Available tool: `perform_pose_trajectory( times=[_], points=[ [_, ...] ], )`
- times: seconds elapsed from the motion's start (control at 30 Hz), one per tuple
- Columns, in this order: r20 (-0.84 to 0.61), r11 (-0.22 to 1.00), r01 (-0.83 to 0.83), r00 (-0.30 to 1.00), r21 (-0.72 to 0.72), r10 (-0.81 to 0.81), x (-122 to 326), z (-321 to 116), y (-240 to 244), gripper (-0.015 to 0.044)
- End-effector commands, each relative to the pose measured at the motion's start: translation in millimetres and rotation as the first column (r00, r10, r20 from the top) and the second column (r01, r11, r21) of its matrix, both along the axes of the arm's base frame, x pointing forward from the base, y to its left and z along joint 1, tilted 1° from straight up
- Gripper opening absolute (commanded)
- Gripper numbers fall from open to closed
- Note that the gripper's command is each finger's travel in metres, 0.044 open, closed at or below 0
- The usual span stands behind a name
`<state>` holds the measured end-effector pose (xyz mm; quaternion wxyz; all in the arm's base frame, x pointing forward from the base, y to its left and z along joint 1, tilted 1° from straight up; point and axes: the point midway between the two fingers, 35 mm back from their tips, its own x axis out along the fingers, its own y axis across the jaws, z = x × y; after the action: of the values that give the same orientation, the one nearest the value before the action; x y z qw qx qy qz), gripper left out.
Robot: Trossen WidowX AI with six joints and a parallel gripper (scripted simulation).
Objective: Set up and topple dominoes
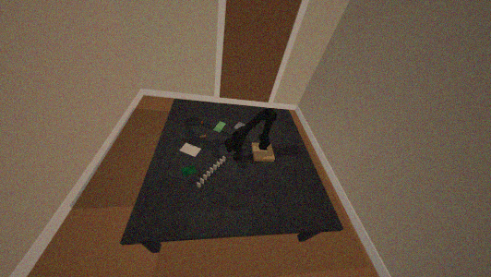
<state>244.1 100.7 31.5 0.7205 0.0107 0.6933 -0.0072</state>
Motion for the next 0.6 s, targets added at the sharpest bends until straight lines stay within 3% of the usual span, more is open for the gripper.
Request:
perform_pose_trajectory(
  times=[0.0, 0.43, 0.57],
  points=[
    [-0.004, 1.0, 0.005, 1.0, 0.004, -0.005, -1, -7, 0, 0.044],
    [-0.004, 1.0, 0.005, 1.0, 0.004, -0.005, -1, -18, 0, 0.044],
    [-0.004, 1.0, 0.005, 1.0, 0.004, -0.005, -1, -18, 0, 0.0335]
  ],
)
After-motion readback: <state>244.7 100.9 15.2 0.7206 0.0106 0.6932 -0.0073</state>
